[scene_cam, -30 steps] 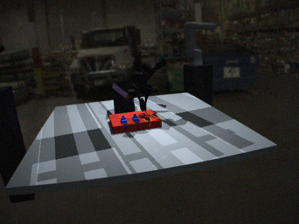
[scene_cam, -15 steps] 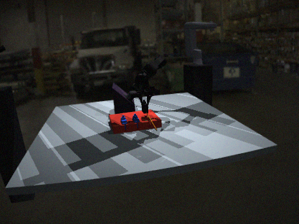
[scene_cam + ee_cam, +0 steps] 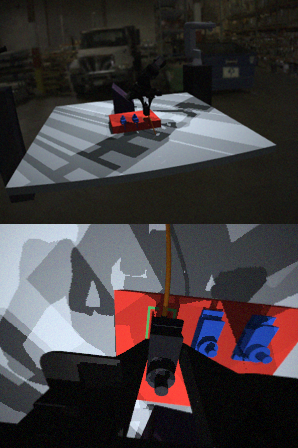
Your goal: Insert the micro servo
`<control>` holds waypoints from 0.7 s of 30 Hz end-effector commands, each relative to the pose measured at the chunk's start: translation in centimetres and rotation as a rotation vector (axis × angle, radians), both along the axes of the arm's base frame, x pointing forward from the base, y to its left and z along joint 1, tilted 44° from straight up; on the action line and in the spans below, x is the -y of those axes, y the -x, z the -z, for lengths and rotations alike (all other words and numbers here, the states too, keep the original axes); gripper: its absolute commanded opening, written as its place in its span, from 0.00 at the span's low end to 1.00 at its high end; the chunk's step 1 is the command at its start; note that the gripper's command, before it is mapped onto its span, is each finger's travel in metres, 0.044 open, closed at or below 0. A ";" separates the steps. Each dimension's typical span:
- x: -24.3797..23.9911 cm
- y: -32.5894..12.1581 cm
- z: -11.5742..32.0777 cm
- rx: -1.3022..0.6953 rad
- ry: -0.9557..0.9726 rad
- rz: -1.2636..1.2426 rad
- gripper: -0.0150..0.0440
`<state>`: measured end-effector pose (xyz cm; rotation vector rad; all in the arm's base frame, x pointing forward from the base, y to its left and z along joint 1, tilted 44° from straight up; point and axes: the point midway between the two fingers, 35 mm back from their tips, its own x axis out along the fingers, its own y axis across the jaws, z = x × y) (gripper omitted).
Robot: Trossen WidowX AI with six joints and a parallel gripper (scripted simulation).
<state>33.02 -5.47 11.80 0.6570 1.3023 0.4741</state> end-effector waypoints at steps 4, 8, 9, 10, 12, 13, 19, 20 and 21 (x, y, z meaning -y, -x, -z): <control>-0.3 -0.4 0.3 0.002 -0.005 0.006 0.25; -0.7 -0.5 0.7 0.002 -0.005 0.006 0.25; -0.9 -0.5 0.8 0.002 -0.005 0.006 0.25; -1.0 -0.5 0.9 0.002 -0.005 0.006 0.25; -1.2 -0.6 1.1 0.002 -0.005 0.006 0.25; -1.2 -0.6 1.2 0.002 -0.005 0.006 0.25; -1.2 -0.6 1.2 0.002 -0.005 0.006 0.25; -1.2 -0.6 1.2 0.002 -0.005 0.006 0.25; -1.3 -0.6 1.2 0.002 -0.005 0.006 0.25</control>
